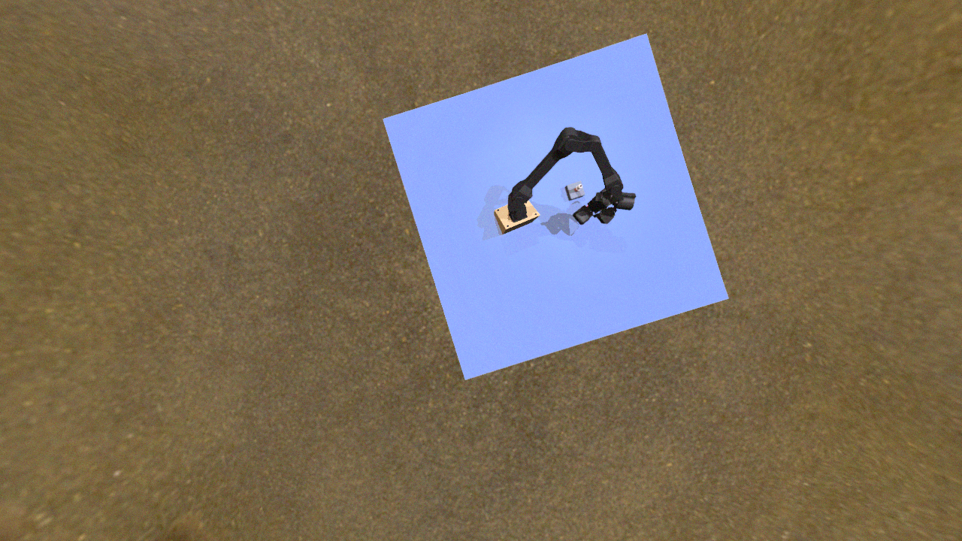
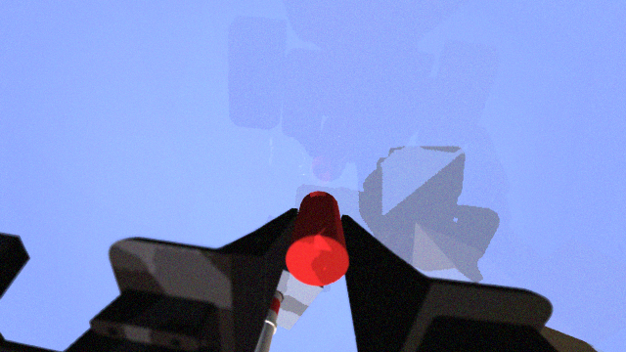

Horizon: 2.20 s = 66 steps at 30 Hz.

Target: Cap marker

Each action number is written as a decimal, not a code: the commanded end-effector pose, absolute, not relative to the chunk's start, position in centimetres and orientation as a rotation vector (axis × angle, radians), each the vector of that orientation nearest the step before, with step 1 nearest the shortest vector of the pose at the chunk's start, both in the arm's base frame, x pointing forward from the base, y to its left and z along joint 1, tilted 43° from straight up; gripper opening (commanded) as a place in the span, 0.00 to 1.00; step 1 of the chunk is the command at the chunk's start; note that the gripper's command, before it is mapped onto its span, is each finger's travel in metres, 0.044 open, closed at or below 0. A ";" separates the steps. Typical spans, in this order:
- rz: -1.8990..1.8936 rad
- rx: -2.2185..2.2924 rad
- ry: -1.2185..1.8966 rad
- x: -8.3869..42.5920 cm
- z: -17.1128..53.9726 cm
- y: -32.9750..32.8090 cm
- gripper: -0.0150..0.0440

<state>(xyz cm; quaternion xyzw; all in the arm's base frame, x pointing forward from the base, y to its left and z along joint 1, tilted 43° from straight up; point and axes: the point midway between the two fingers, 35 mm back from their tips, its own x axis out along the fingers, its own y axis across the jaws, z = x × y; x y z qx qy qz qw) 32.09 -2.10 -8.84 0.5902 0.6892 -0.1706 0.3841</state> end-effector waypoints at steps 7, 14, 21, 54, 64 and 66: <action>-0.433 1.496 1.753 32.1 -7.1 -3.6 0.25; -0.433 1.496 1.754 32.4 -4.5 -2.9 0.25; -0.433 1.496 1.754 32.5 -2.0 -2.1 0.25; -0.432 1.498 1.756 31.8 3.6 0.7 0.25; -0.432 1.498 1.756 31.9 2.4 1.8 0.25; -0.432 1.498 1.756 31.9 2.1 2.0 0.25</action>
